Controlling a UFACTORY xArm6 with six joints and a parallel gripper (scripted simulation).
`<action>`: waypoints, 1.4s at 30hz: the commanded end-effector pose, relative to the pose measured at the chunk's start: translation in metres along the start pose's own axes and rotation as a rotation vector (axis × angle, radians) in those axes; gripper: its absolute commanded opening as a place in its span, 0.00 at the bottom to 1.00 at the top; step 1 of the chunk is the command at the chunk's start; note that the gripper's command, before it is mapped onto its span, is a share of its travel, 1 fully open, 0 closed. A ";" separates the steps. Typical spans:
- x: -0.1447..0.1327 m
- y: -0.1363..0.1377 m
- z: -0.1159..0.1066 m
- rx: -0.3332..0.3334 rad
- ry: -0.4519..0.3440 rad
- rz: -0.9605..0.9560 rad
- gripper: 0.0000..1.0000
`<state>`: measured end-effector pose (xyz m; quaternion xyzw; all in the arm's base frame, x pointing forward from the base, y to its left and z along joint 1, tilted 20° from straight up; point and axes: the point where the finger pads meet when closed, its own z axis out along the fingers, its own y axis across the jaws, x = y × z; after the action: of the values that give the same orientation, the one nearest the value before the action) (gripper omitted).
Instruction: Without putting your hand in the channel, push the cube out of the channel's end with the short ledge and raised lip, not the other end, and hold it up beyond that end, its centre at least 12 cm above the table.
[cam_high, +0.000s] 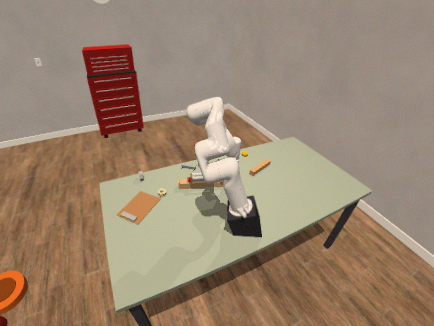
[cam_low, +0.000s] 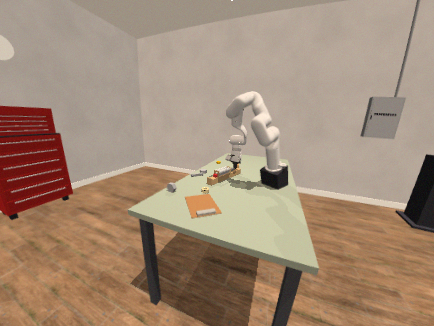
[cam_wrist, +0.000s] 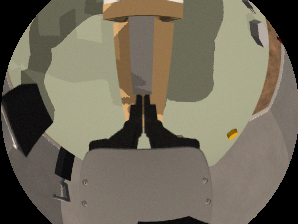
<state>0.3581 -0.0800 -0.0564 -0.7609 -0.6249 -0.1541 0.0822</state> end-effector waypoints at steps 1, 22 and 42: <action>0.000 0.002 0.004 -0.005 0.000 -0.001 0.00; 0.016 0.002 0.004 -0.005 0.000 -0.001 0.00; 0.034 0.002 0.004 -0.005 0.000 -0.001 0.00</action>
<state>0.3647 -0.0501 -0.0503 -0.7609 -0.6248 -0.1551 0.0812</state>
